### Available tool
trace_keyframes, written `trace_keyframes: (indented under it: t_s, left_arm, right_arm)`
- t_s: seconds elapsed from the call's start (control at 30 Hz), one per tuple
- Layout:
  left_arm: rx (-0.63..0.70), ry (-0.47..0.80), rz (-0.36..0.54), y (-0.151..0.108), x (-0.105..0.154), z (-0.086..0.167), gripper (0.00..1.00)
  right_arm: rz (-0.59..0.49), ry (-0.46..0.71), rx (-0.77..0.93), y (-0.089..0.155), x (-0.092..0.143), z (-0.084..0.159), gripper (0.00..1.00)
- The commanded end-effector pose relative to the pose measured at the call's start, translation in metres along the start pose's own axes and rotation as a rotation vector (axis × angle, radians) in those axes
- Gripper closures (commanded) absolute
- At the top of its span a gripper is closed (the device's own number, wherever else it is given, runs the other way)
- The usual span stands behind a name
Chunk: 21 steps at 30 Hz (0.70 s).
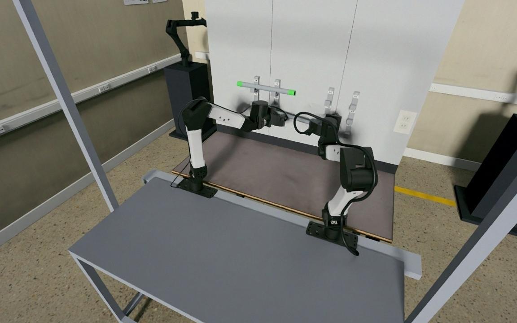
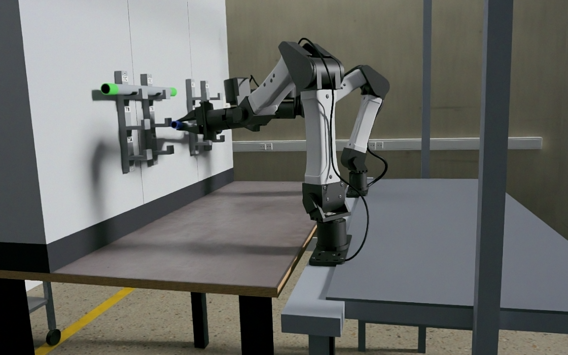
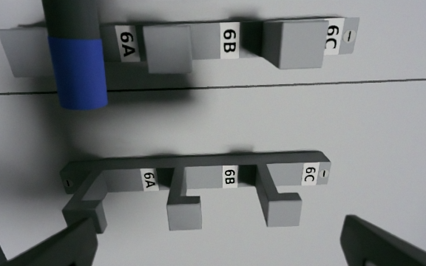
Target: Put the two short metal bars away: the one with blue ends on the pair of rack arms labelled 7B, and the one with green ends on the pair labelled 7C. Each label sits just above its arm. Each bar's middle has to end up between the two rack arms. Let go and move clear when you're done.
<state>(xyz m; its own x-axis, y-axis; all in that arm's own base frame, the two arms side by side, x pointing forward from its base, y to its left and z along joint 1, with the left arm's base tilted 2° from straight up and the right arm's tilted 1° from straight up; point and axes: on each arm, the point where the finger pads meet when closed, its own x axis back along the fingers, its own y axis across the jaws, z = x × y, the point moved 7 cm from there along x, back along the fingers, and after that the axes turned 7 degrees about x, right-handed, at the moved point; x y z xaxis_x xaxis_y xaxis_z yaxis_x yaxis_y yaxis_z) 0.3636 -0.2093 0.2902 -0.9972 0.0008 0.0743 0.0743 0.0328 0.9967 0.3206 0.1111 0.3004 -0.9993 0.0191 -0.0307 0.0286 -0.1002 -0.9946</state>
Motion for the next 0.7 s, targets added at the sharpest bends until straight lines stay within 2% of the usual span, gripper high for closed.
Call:
trace_keyframes:
  t_s: [0.0, 0.67]
  left_arm:
    - [0.107, -0.011, -0.101, 0.0363, 0.0016, 0.0, 1.0]
    - [0.107, -0.011, -0.101, 0.0327, 0.0023, 0.0003, 1.0]
  right_arm:
    - [-0.021, -0.007, 0.013, 0.0048, 0.003, 0.0027, 0.0]
    - [-0.021, -0.007, 0.013, 0.0048, 0.003, 0.0027, 0.0]
